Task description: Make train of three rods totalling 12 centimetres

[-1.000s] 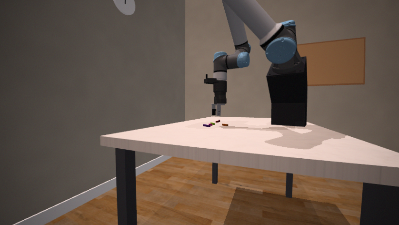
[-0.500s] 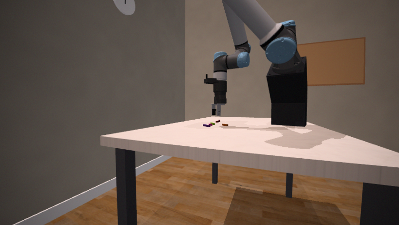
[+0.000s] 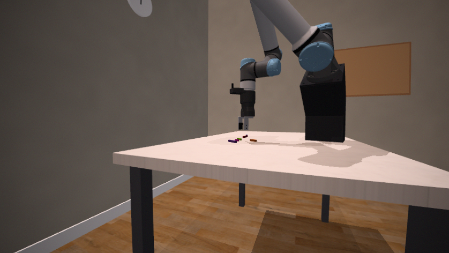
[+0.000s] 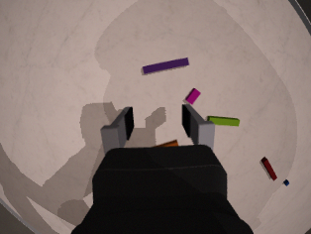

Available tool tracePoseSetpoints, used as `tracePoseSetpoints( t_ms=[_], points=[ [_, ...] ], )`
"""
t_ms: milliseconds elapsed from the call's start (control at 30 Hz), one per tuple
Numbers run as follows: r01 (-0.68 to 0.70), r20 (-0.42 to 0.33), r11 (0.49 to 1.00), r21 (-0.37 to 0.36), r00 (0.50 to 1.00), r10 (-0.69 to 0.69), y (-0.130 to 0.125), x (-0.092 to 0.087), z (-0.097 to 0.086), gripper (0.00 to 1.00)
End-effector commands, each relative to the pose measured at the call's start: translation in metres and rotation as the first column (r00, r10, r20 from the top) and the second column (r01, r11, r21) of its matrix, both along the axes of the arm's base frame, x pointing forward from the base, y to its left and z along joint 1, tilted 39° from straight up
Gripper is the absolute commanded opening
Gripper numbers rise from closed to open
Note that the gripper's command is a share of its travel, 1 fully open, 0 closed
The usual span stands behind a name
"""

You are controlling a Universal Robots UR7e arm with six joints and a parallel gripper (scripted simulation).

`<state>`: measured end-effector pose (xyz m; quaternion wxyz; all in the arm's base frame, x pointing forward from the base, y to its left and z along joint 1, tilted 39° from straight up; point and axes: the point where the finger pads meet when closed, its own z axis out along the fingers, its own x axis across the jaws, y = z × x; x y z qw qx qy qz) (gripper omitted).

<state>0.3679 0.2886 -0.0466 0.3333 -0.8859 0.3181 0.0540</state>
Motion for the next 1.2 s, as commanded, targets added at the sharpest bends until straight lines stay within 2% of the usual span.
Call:
tracePoseSetpoints(
  t_ms=[0,700,933,1167],
  points=[
    [0.0,0.001,1.0,0.0,1.0,0.0,0.0,0.0,0.0,1.0],
    [0.01,-0.007,1.0,0.001,1.0,-0.01,-0.001,0.001,0.0,1.0],
    [0.044,-0.035,0.999,0.005,0.998,-0.044,-0.004,0.004,-0.002,1.0],
    [0.151,-0.121,0.988,0.011,0.981,-0.149,-0.012,0.012,-0.008,1.0]
  ],
)
